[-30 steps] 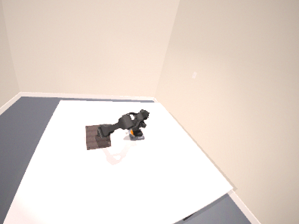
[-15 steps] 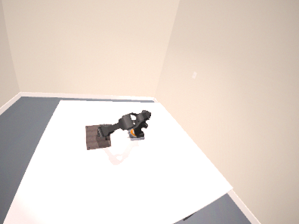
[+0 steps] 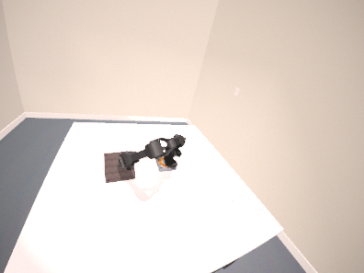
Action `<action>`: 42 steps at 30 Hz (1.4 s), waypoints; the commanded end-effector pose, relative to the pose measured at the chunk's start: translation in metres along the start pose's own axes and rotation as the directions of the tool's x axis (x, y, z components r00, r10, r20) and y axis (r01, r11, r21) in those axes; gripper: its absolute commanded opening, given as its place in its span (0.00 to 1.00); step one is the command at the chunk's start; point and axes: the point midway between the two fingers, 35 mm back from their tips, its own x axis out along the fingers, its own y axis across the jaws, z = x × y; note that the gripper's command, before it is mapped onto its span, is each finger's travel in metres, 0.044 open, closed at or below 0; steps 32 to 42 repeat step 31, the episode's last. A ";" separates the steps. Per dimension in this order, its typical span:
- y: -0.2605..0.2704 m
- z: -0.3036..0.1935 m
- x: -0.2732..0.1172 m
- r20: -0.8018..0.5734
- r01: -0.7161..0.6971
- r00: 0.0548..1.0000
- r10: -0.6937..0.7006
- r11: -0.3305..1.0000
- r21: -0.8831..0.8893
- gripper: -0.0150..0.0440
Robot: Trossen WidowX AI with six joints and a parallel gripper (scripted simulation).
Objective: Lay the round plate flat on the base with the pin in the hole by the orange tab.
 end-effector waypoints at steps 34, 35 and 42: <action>0.001 0.002 -0.039 0.008 0.002 1.000 -0.002 1.000 -0.004 0.25; 0.001 0.002 -0.039 0.008 0.002 1.000 -0.002 1.000 -0.004 0.25; 0.001 0.002 -0.039 0.008 0.002 1.000 -0.002 1.000 -0.004 0.25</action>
